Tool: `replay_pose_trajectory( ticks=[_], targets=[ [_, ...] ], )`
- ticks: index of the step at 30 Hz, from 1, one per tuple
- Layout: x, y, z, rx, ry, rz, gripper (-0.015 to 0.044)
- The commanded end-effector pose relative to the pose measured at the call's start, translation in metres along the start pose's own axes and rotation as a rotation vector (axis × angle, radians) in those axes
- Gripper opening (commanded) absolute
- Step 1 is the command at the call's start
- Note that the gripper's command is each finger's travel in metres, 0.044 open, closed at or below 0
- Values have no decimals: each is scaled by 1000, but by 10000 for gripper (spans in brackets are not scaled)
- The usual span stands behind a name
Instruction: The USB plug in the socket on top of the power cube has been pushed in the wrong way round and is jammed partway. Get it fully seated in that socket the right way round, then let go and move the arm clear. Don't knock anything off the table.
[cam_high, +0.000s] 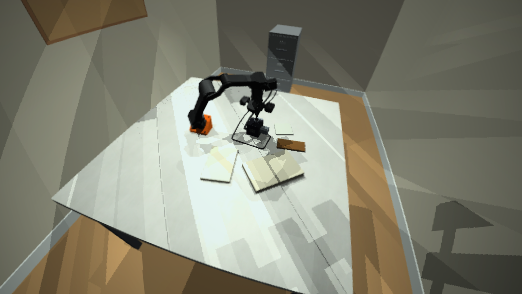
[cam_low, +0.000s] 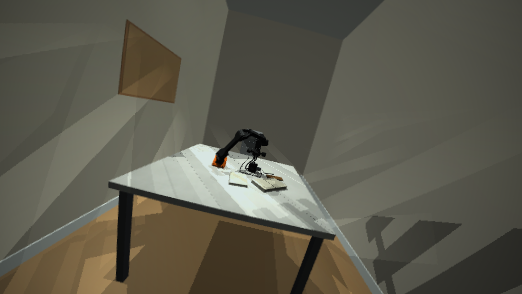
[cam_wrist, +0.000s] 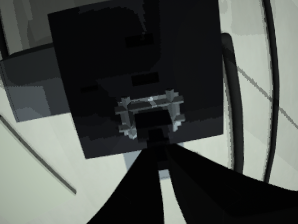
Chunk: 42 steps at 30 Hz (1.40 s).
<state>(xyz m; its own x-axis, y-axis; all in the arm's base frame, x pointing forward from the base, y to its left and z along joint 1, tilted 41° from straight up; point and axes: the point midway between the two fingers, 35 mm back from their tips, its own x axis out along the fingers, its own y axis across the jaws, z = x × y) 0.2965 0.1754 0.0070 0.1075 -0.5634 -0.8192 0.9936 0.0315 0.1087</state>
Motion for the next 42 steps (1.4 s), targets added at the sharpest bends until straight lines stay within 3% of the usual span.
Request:
replay_pose_trajectory(
  ticks=[1, 17, 21, 42],
  targets=[
    [3, 0, 2, -4, -6, -2, 0],
    [3, 0, 2, -4, -6, -2, 0],
    [0, 0, 0, 0, 0, 0, 95],
    [-3, 0, 0, 0, 0, 0, 95]
  ],
)
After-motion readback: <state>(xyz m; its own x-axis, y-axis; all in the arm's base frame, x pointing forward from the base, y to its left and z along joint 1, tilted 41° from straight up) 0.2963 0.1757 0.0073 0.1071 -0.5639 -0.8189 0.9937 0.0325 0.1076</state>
